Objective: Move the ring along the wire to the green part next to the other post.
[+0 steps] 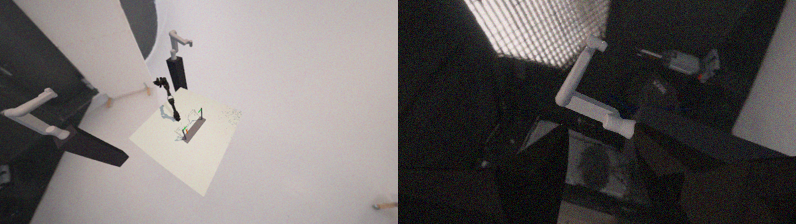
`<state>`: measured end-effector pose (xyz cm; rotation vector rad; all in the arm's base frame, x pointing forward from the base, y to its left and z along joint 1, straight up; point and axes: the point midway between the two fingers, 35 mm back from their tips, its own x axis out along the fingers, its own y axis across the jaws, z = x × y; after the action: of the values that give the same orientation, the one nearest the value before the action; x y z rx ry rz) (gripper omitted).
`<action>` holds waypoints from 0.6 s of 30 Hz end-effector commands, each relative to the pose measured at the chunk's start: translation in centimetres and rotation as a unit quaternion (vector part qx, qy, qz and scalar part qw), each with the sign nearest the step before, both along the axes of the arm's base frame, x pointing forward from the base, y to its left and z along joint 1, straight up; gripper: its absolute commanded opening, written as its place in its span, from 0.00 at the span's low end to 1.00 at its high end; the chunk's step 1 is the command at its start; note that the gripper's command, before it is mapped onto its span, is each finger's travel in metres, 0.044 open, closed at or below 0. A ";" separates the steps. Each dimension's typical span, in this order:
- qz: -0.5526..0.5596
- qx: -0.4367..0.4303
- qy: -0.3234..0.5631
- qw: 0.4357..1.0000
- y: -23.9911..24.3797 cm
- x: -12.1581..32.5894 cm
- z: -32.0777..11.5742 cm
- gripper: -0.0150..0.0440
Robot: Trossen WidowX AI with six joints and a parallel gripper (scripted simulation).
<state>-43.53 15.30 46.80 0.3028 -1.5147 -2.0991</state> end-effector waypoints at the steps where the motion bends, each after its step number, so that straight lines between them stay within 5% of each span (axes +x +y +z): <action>1: -0.065 -0.031 -0.013 0.997 2.8 1.3 -0.2 0.53; 18: -0.319 -0.139 -0.034 0.937 12.4 9.5 -1.4 0.53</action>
<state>-35.82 26.03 46.13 -0.1649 -2.0335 -2.2855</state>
